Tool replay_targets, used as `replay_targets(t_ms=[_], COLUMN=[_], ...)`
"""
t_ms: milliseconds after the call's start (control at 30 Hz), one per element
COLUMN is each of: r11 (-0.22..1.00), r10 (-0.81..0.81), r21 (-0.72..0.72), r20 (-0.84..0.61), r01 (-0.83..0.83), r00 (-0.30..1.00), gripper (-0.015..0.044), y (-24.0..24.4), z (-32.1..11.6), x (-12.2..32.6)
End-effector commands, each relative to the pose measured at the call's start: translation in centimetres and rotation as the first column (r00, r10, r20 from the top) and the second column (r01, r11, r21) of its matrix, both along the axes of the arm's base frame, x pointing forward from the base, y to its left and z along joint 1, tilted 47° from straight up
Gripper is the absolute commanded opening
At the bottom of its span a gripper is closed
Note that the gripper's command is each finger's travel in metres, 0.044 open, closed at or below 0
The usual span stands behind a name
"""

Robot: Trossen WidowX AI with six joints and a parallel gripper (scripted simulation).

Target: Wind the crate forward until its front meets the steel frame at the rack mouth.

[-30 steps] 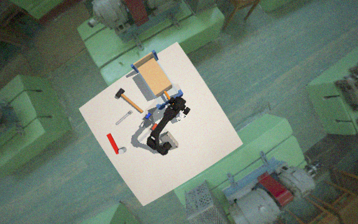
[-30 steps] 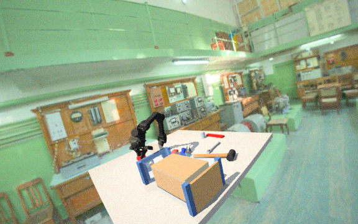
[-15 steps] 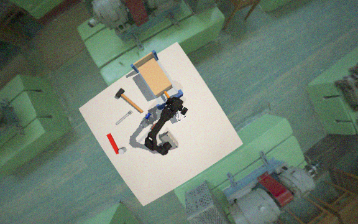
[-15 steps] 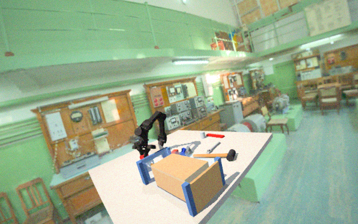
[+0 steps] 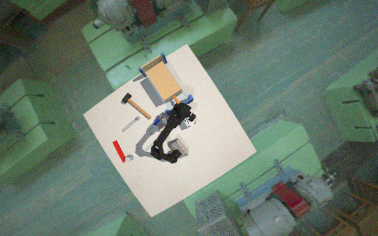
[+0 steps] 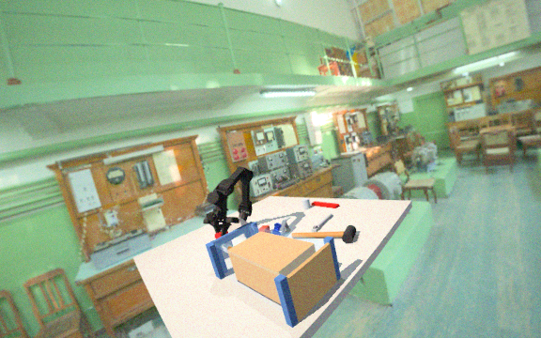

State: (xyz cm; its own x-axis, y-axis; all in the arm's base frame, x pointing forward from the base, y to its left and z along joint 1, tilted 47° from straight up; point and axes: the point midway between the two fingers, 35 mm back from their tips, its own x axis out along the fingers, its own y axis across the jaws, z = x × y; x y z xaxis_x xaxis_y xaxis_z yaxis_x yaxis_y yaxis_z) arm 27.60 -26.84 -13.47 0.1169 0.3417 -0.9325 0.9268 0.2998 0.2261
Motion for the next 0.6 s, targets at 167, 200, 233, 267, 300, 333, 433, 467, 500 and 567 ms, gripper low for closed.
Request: replay_targets(t_ms=[167, 200, 233, 267, 300, 333, 433, 467, 500, 567], r11=[0.999, 0.999, 0.999, 0.999, 0.999, 0.999, 0.999, 0.999, 0.999, 0.999], r10=[0.002, 0.002, 0.002, 0.002, 0.002, 0.002, 0.002, 0.002, 0.002, 0.002], r21=[0.036, 0.036, 0.036, 0.036, 0.036, 0.037, 0.037, 0.037, 0.037, 0.037], r20=[0.001, 0.001, 0.001, 0.001, 0.001, 0.001, 0.001, 0.001, 0.001, 0.001], r01=[-0.003, -0.003, -0.003, -0.003, -0.003, -0.003, -0.003, -0.003, -0.003, -0.003], r00=[1.000, 1.000, 1.000, 1.000, 1.000, 1.000, 1.000, 1.000, 1.000, 1.000], gripper=[0.0000, 0.0000, 0.0000, 0.0000, 0.0000, 0.0000, 0.0000, 0.0000, 0.0000, 0.0000], y=[1.9, 1.9, 2.0, 2.1, 2.2, 2.2, 2.5, 2.5, 2.6, 2.8], z=[1.0, 1.1, 1.2, 1.3, 1.3, 1.4, 1.7, 1.7, 1.8, 2.0], x=[0.2, 0.2, 0.2, 0.2, 0.2, 0.2, 0.2, 0.2, 0.2, 0.2])
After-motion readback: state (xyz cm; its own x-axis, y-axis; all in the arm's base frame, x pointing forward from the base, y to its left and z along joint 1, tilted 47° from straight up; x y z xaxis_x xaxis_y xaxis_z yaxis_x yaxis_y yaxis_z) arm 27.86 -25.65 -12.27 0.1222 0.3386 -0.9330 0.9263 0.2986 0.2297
